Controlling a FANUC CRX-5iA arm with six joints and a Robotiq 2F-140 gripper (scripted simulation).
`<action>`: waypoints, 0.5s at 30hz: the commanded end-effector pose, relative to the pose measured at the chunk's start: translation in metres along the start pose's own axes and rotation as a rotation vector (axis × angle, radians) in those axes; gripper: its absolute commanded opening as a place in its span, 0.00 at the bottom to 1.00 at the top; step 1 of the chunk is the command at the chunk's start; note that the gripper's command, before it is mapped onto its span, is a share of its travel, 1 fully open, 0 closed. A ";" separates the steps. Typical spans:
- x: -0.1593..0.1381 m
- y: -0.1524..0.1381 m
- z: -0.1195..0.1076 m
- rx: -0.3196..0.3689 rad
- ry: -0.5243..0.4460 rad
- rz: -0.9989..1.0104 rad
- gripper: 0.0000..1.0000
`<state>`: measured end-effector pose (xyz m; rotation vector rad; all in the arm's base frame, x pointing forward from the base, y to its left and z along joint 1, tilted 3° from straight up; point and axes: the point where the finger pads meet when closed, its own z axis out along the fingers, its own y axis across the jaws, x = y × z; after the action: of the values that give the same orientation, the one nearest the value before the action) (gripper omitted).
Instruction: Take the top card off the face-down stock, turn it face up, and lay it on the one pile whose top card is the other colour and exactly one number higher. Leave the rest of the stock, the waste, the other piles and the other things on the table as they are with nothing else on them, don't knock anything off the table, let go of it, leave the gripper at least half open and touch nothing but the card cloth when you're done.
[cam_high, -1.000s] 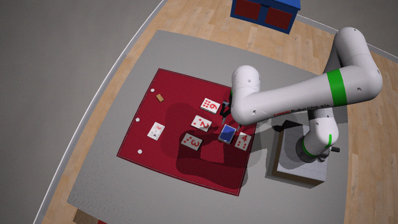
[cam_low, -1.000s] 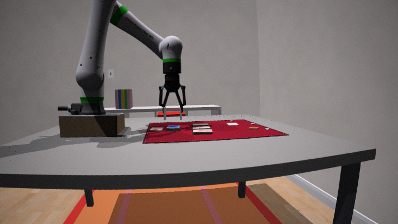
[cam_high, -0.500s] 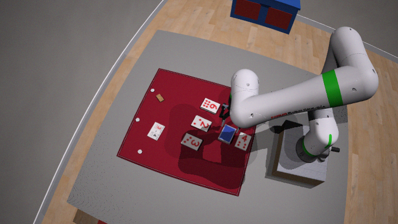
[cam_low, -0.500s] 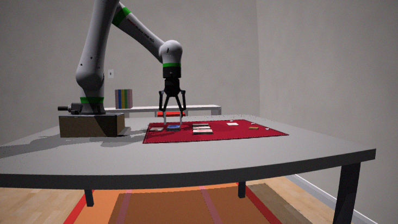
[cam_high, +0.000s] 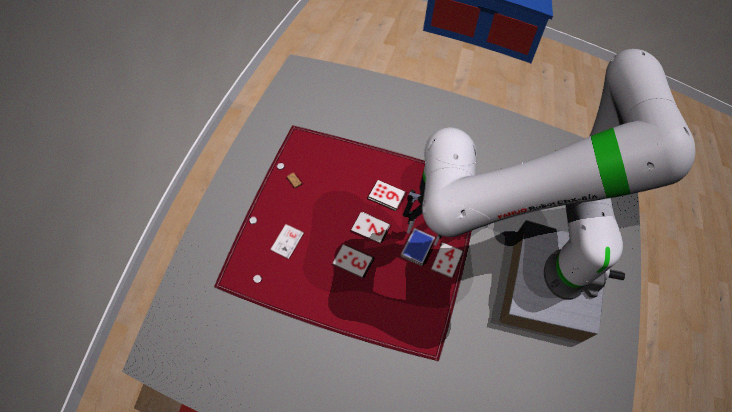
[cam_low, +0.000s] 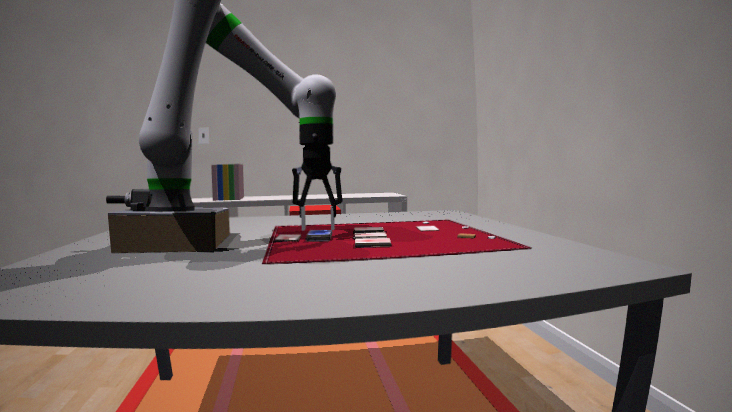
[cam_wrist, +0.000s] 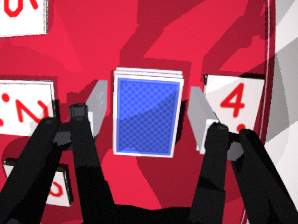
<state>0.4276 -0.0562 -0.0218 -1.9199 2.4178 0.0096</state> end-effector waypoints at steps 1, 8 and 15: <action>0.000 0.000 0.000 0.000 0.000 0.000 0.50; 0.000 0.000 0.000 0.000 0.000 0.000 0.42; 0.000 0.000 0.000 0.000 0.000 0.000 0.42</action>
<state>0.4276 -0.0562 -0.0218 -1.9194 2.4180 0.0096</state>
